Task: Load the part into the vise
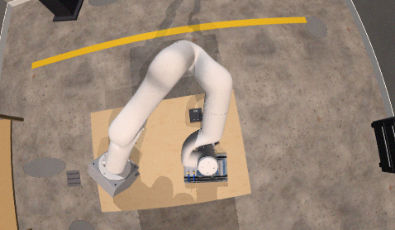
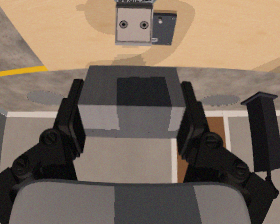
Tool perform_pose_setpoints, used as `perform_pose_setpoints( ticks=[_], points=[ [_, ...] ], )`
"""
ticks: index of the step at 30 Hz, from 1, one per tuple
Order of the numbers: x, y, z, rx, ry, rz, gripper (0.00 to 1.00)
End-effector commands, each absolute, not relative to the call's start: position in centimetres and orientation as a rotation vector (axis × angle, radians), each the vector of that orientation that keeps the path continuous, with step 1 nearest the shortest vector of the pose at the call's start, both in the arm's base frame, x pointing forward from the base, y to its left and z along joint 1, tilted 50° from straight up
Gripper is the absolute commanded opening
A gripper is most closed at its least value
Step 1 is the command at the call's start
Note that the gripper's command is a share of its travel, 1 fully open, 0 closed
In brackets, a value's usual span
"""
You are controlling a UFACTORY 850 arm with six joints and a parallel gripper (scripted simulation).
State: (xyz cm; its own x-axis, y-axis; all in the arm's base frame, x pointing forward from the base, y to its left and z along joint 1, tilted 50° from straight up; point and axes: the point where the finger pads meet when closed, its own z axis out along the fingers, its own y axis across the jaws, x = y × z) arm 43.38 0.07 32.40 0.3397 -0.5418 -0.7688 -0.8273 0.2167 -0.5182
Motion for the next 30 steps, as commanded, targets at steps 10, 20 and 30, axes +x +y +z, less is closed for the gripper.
perform_pose_setpoints(
  ticks=[10,20,30],
  points=[
    [43.47,-0.04,32.28,-1.398,1.199,0.418,0.00],
    [43.51,-0.08,32.20,-1.367,1.130,0.472,0.00],
    [43.54,-0.10,32.13,-1.342,1.076,0.514,0.00]
  ],
)
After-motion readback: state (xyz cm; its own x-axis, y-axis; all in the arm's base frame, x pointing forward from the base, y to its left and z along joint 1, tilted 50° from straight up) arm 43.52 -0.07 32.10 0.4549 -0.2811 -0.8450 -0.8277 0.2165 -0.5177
